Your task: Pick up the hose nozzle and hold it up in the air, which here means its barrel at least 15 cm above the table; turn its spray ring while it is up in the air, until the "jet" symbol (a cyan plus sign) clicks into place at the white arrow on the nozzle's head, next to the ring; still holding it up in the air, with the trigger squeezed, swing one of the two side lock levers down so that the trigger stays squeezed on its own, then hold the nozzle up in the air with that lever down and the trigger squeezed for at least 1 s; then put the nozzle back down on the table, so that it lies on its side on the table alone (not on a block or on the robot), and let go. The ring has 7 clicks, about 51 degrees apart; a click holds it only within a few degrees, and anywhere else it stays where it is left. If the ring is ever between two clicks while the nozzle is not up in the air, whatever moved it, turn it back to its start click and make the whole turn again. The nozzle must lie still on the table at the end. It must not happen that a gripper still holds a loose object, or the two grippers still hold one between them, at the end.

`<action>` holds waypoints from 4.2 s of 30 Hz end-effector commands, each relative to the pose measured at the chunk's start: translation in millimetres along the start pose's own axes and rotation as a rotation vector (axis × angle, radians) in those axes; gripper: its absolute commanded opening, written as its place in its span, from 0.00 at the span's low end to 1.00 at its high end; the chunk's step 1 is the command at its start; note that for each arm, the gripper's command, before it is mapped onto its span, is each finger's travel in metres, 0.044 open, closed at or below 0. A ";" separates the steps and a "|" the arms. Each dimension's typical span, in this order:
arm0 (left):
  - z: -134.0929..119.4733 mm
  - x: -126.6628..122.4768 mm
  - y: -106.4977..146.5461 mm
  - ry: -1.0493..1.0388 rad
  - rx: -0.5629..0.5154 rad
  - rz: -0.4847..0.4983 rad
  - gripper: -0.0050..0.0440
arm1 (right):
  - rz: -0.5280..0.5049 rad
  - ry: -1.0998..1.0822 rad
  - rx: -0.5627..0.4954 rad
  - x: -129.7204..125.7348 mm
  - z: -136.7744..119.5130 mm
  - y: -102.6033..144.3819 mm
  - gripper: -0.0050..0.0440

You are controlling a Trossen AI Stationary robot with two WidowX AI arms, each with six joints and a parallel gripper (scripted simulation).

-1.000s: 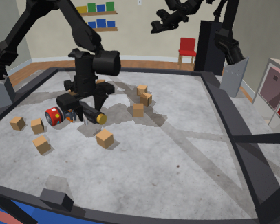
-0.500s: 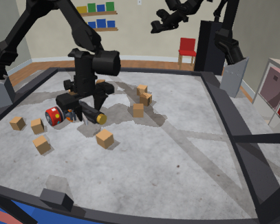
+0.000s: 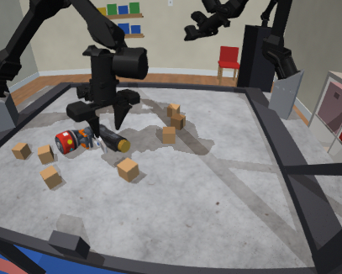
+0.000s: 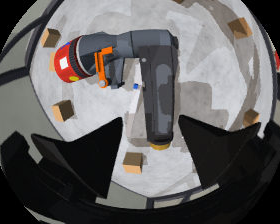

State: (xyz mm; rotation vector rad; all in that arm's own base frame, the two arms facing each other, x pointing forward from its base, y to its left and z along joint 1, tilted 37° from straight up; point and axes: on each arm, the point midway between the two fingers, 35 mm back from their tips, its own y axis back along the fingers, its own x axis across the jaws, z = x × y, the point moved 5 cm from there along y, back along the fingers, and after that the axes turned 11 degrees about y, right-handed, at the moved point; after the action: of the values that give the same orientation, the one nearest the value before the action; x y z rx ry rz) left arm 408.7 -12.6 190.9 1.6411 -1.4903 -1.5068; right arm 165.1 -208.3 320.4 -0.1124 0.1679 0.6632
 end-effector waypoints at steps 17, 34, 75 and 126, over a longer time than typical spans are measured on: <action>-0.5 -4.2 35.7 0.015 0.036 -0.012 0.71 | -0.006 -0.003 -0.025 -1.8 8.0 2.5 0.93; 9.5 -18.6 63.3 -0.458 0.275 -0.074 0.71 | -0.006 -0.003 -0.025 -1.8 8.0 2.5 0.93; 67.8 -40.2 145.5 -1.710 0.497 -1.042 0.71 | -0.006 -0.003 -0.025 -1.8 8.0 2.5 0.93; 48.1 -46.5 148.5 -2.242 0.197 -1.179 0.85 | -0.006 -0.003 -0.025 -1.8 8.0 2.5 0.93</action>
State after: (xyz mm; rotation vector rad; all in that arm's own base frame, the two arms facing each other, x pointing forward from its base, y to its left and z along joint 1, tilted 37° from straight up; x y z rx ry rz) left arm 300.8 -0.1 319.9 0.0438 -0.6858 -4.6033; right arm 165.1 -208.3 320.4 -0.1124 0.1679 0.6632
